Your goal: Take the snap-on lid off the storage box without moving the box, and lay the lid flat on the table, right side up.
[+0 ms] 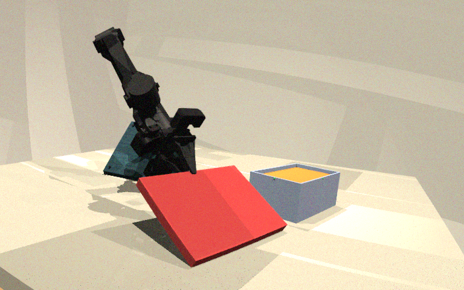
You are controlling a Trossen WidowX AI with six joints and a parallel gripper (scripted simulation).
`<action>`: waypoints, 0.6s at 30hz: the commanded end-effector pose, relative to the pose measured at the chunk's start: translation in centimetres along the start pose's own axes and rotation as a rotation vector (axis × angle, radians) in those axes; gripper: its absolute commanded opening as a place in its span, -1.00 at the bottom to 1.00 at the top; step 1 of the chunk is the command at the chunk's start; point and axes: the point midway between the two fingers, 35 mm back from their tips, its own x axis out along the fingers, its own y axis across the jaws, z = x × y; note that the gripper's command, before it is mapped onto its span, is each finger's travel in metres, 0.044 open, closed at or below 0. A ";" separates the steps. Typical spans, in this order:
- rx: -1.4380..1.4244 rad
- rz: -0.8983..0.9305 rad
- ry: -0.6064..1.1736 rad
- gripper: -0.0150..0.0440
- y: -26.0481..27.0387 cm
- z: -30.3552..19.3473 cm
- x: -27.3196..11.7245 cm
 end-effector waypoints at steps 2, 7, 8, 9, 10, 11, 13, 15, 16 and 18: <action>0.000 -0.042 0.005 -0.49 -1.5 -0.3 0.6; 0.000 -0.042 0.005 -0.49 -1.8 -0.3 0.8; 0.000 -0.042 0.005 -0.49 -1.9 -0.3 0.9; 0.000 -0.042 0.005 -0.49 -1.9 -0.3 0.9; 0.000 -0.042 0.005 -0.49 -2.0 -0.3 1.0; 0.000 -0.042 0.005 -0.49 -2.1 -0.3 1.0; 0.000 -0.042 0.005 -0.49 -2.2 -0.3 1.1; 0.000 -0.042 0.005 -0.49 -2.3 -0.3 1.2; 0.000 -0.042 0.005 -0.49 -2.4 -0.3 1.3; 0.000 -0.042 0.005 -0.49 -2.5 -0.3 1.4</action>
